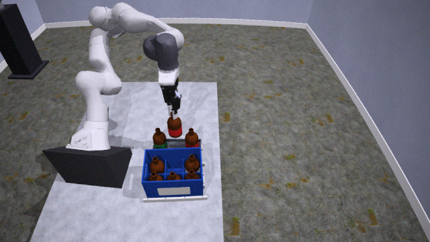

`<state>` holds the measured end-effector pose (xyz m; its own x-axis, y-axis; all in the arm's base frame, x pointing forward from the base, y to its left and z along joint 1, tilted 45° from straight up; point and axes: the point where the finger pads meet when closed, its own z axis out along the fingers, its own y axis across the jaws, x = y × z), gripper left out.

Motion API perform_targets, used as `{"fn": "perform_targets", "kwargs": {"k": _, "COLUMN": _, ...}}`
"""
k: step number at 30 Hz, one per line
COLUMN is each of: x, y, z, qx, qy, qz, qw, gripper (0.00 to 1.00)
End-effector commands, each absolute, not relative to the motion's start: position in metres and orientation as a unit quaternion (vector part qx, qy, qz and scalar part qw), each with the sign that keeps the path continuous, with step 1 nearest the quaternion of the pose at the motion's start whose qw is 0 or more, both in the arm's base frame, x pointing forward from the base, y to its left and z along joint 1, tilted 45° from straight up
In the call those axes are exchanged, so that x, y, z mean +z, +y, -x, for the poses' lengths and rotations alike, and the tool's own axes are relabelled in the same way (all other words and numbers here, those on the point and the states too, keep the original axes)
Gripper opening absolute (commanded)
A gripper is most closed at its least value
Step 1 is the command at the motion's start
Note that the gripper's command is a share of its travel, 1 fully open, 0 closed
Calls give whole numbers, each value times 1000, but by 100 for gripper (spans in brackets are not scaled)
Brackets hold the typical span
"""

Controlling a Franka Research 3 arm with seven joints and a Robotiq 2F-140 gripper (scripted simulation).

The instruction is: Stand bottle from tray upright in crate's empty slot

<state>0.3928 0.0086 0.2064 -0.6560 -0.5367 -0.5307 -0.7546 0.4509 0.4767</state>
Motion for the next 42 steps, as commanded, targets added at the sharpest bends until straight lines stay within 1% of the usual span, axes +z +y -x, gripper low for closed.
{"fn": "perform_targets", "kwargs": {"k": 1, "x": 209, "y": 5, "z": -394, "qx": 352, "qy": 839, "qz": 384, "qw": 154, "gripper": 0}}
{"fn": "perform_targets", "kwargs": {"k": 42, "x": 215, "y": -1, "z": -394, "qx": 352, "qy": 839, "qz": 384, "qw": 154, "gripper": 0}}
